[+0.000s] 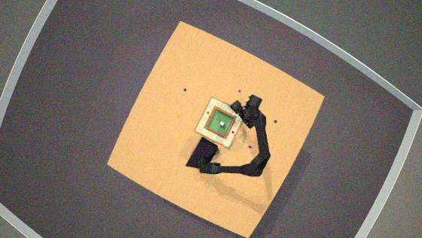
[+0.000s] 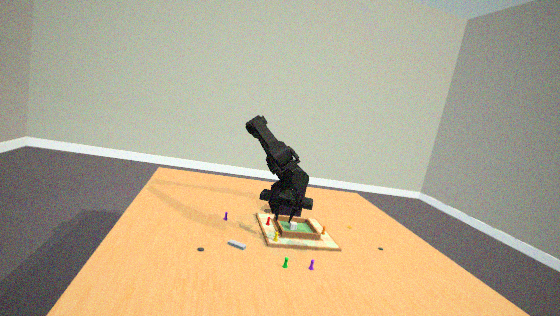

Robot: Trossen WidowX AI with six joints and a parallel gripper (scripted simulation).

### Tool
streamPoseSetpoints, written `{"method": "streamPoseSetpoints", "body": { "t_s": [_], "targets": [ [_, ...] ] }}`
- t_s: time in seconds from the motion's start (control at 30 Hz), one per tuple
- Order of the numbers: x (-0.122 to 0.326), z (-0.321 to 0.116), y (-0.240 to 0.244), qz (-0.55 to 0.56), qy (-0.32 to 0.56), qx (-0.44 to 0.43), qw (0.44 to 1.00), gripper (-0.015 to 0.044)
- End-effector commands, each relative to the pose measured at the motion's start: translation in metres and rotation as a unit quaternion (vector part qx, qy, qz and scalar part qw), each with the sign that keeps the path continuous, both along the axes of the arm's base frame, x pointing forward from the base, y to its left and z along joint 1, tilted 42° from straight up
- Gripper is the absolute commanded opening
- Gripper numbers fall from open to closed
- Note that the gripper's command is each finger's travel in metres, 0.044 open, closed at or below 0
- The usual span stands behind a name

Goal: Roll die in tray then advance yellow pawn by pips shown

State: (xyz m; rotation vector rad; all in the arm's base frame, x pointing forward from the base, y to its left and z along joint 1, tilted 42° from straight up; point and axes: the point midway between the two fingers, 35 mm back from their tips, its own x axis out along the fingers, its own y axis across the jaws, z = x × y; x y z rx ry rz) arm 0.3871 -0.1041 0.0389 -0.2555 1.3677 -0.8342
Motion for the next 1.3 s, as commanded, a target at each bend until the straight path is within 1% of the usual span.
{"method": "streamPoseSetpoints", "body": {
  "t_s": [0.0,0.27,0.4,0.6,1.27],
  "targets": [
    [0.006,0.005,-0.016,-0.071,-0.055,-0.012,0.996,0.0200],
    [0.006,0.004,-0.016,-0.071,-0.055,-0.012,0.996,0.0200],
    [0.005,-0.007,-0.026,-0.071,-0.055,-0.013,0.996,0.0200],
    [0.005,-0.007,-0.027,-0.071,-0.055,-0.013,0.996,0.0200],
    [0.004,-0.032,-0.049,-0.070,-0.055,-0.013,0.996,0.0200]
  ]
}}
